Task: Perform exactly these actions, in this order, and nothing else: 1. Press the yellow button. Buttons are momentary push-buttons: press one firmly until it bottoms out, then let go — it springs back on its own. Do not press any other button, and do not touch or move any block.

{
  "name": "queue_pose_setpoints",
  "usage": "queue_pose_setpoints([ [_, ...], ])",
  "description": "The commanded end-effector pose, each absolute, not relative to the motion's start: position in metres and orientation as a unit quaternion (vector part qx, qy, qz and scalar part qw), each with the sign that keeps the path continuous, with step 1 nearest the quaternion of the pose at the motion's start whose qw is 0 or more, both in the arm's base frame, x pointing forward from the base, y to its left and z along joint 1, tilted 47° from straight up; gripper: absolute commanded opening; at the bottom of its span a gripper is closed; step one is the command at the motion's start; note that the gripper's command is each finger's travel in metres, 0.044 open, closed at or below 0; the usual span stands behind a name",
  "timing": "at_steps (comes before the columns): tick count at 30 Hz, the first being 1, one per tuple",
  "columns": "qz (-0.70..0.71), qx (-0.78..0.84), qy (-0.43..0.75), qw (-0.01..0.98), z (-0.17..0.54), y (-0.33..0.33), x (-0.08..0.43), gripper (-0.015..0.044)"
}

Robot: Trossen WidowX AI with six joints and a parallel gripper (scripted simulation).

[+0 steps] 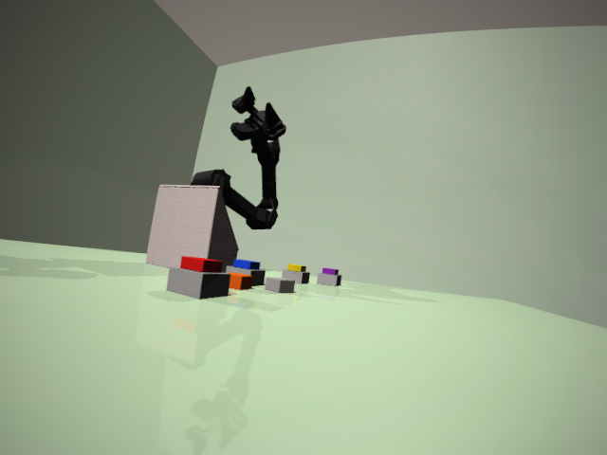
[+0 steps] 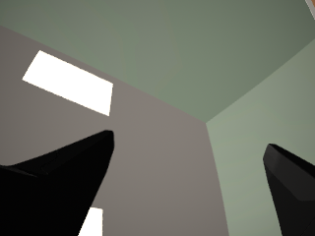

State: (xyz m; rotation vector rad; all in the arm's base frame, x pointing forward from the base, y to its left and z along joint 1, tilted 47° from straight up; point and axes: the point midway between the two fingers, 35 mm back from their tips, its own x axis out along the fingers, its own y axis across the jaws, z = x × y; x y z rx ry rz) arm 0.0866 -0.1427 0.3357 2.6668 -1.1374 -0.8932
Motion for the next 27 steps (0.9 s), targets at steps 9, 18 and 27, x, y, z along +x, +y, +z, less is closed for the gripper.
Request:
queue_pose_setpoints([
  [9,-0.375,0.892,-0.105,0.231,0.294,-0.143,0.143,0.0400],
  [18,-0.302,0.769,0.291,0.482,0.230,-0.090,0.215,0.0400],
  [27,-0.082,0.557,0.550,0.617,0.177,-0.010,0.244,0.0400],
])
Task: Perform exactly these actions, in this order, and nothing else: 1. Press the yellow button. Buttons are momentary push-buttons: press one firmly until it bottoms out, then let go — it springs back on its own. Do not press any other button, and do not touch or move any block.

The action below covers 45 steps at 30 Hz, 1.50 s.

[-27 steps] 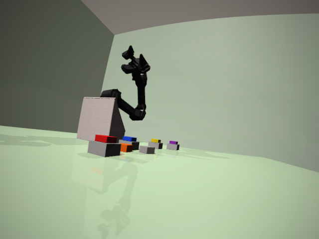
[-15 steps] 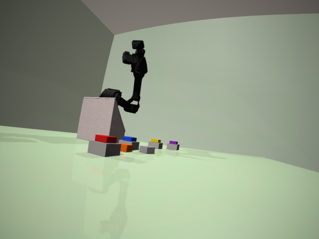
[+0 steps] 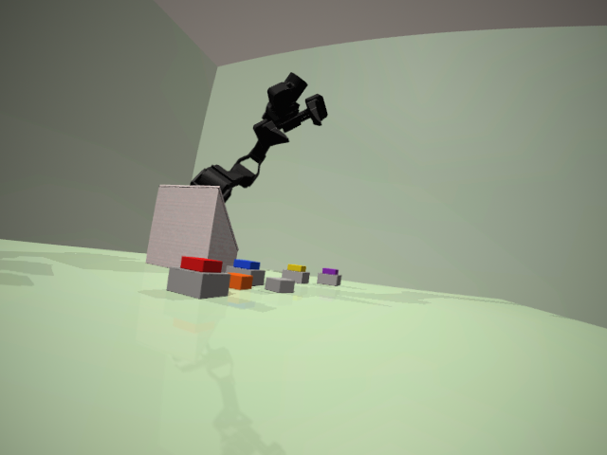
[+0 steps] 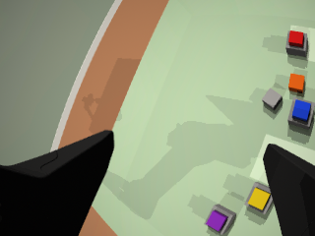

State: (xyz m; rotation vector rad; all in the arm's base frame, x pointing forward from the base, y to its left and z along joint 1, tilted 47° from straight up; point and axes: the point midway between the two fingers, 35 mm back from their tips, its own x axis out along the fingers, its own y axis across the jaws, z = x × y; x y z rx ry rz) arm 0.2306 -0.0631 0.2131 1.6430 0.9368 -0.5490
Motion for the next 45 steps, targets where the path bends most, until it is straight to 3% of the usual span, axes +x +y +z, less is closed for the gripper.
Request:
queue_pose_setpoints([
  [1,-0.055,0.534,0.568,0.624,0.172,-0.002,0.244,0.0400],
  [14,0.318,0.230,0.686,0.612,0.115,0.105,0.217,0.0400],
  [24,0.337,0.216,0.687,0.607,0.112,0.110,0.214,0.0400],
  [30,0.338,0.216,0.686,0.607,0.071,0.152,0.204,0.0242],
  [38,0.338,0.216,0.686,0.607,0.070,0.153,0.203,0.0032],
  [45,0.338,0.216,0.686,0.607,0.070,0.153,0.203,0.0020],
])
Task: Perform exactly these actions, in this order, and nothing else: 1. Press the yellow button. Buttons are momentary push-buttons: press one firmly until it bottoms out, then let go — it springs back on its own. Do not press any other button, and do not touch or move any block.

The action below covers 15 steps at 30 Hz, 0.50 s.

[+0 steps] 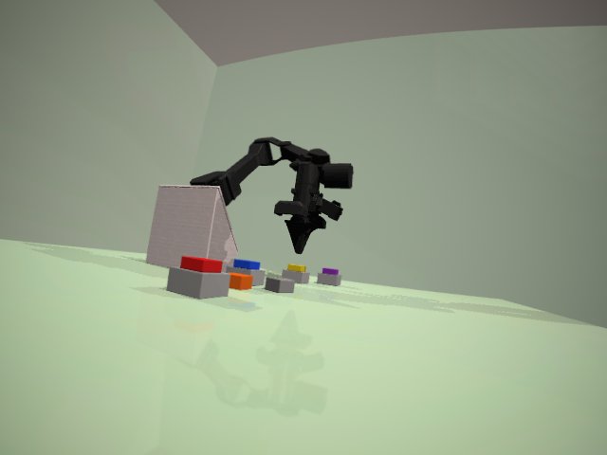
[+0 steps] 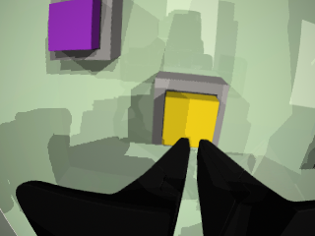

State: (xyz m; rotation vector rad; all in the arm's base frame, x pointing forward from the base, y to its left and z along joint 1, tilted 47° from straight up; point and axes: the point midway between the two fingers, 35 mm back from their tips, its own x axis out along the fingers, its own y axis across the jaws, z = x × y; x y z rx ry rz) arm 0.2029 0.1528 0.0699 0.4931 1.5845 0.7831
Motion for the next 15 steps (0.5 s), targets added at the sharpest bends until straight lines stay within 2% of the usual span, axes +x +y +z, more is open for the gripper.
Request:
queue_pose_setpoints([
  [1,0.338,0.216,0.686,0.607,0.070,0.153,0.203,0.0020],
  [15,0.338,0.216,0.686,0.607,0.056,0.168,0.200,0.0020],
])
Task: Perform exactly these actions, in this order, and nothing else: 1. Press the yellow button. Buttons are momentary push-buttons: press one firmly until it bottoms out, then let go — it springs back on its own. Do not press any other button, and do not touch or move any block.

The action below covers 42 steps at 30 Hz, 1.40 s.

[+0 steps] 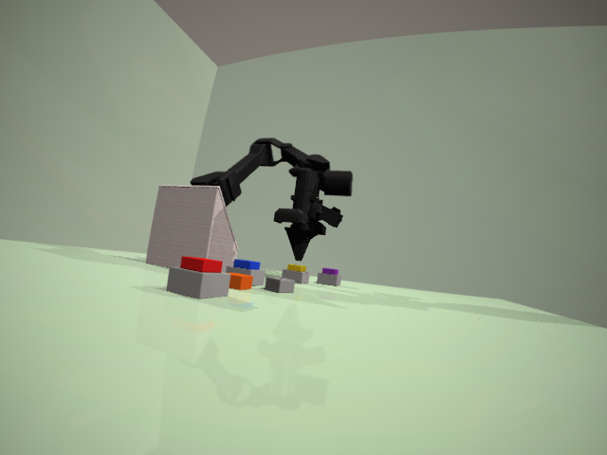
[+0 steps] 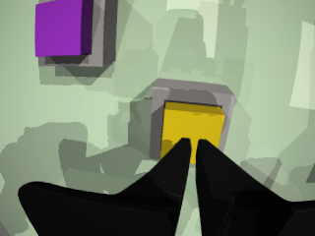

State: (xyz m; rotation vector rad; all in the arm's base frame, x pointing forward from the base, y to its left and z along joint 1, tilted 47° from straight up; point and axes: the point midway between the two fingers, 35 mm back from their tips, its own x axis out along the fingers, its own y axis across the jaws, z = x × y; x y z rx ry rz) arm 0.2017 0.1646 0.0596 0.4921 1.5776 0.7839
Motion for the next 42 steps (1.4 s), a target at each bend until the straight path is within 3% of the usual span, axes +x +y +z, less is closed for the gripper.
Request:
queue_pose_setpoints([
  [1,0.338,0.216,0.686,0.607,0.055,0.169,0.200,0.0020],
  [27,0.339,0.217,0.686,0.606,0.047,0.178,0.197,0.0020],
  [35,0.338,0.216,0.686,0.607,0.070,0.153,0.203,0.0020],
  [42,0.338,0.216,0.686,0.607,0.141,0.159,0.220,0.0204],
])
